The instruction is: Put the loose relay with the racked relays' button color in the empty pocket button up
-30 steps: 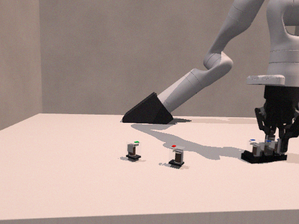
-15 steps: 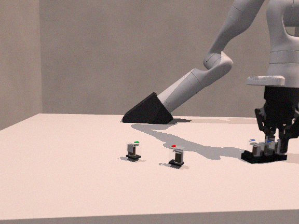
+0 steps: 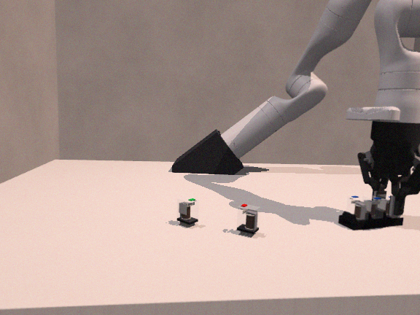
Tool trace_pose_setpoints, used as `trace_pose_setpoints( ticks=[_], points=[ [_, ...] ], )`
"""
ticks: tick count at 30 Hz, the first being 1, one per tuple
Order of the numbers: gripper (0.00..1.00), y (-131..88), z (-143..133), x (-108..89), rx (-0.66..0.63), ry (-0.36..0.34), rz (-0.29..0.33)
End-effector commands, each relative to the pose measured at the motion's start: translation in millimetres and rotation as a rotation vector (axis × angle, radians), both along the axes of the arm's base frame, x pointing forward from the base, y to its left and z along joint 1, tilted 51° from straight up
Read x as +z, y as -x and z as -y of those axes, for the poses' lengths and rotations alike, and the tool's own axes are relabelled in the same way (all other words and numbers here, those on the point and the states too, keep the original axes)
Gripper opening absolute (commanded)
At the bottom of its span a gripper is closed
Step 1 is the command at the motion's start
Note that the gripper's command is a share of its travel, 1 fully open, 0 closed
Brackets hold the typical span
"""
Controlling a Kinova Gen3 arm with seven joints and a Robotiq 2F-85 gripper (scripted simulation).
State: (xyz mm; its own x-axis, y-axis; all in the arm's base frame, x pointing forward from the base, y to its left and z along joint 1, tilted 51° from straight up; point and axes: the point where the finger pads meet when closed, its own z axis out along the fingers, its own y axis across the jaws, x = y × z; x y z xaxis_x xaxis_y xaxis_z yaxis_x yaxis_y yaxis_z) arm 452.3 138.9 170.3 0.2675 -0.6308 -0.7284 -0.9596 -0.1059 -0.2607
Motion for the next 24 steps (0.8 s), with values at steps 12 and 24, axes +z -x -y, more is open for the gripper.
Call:
trace_pose_setpoints(
  ticks=[12,24],
  points=[
    [0.0,-0.4,0.7,0.2,-0.001,0.0,0.001],
    [0.53,-0.4,0.7,0.2,-0.001,0.0,0.001]
  ],
)
